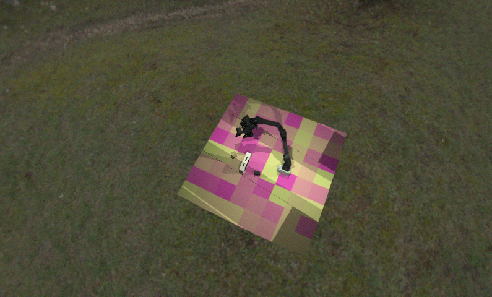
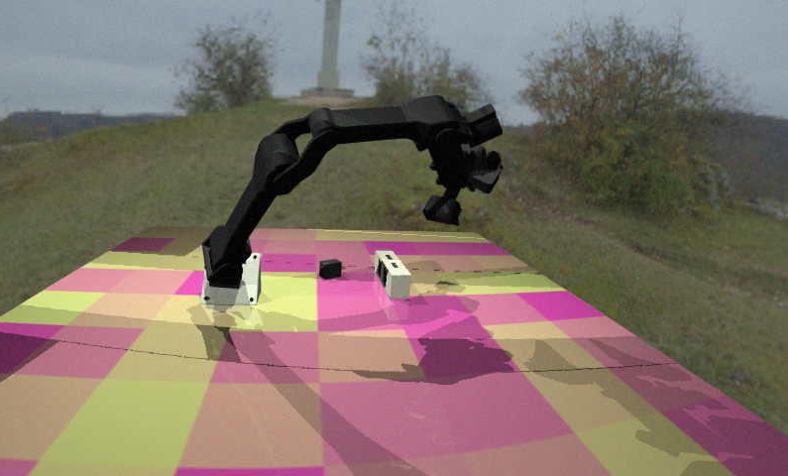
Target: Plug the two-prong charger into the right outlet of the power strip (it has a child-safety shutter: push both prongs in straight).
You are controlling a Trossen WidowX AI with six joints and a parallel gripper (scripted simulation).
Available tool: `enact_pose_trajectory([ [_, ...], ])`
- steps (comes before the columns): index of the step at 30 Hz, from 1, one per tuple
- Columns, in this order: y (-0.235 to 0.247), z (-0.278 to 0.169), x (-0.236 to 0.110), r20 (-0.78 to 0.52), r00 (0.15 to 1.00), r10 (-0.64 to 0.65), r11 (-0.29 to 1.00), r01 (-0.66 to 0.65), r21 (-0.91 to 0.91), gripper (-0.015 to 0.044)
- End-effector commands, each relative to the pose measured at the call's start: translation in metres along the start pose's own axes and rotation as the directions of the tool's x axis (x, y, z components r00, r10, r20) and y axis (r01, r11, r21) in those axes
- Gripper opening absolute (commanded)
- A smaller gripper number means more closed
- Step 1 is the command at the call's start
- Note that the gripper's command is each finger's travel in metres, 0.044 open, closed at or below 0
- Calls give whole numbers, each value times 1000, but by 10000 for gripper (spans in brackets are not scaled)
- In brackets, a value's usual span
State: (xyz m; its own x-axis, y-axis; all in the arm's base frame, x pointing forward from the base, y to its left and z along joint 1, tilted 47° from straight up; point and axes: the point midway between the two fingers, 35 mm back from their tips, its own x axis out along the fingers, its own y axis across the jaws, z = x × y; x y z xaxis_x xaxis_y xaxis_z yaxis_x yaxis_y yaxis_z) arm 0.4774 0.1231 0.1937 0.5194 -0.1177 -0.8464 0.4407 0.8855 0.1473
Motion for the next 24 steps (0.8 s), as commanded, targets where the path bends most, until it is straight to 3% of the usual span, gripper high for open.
enact_pose_trajectory([
  [1,0,-29,18,-53,997,-61,995,56,-80,440],
  [13,-9,-121,58,-165,954,-252,920,183,-347,440],
  [24,-34,-199,79,-194,876,-441,763,252,-596,440],
])
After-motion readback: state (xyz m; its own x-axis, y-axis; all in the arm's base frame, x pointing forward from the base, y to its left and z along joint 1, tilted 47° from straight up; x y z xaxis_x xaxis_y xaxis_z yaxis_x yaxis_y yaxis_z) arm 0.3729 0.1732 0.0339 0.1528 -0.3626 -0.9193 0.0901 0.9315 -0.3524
